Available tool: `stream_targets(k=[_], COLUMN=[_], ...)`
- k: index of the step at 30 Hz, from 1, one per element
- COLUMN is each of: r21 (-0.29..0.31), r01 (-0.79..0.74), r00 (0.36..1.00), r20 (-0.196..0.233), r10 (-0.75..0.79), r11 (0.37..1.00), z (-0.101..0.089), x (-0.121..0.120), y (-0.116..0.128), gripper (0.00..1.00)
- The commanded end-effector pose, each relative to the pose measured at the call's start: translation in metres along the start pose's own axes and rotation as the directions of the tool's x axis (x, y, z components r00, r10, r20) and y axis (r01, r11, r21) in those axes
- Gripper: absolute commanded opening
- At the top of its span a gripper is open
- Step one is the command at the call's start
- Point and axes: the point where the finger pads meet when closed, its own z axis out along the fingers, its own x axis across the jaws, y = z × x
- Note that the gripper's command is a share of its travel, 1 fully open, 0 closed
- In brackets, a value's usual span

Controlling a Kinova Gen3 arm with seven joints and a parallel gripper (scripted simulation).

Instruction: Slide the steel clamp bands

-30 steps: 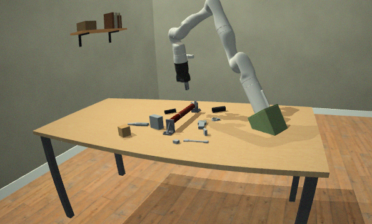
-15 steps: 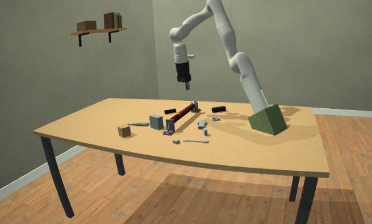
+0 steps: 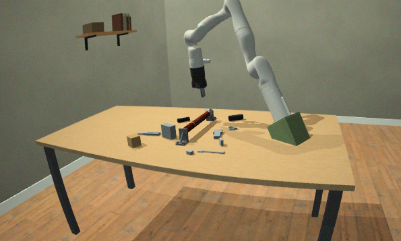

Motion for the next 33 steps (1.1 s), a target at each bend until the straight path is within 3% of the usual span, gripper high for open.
stream_targets(k=[1, 33], r21=[-0.013, -0.047], r01=[-0.001, 0.037], r00=[1.0, 0.999], r20=[-0.004, -0.008], r10=[0.001, -0.038], r11=[1.0, 0.998], z=[0.001, 0.006], x=[0.001, 0.002], y=[0.0, -0.011], gripper=[0.0, 0.0])
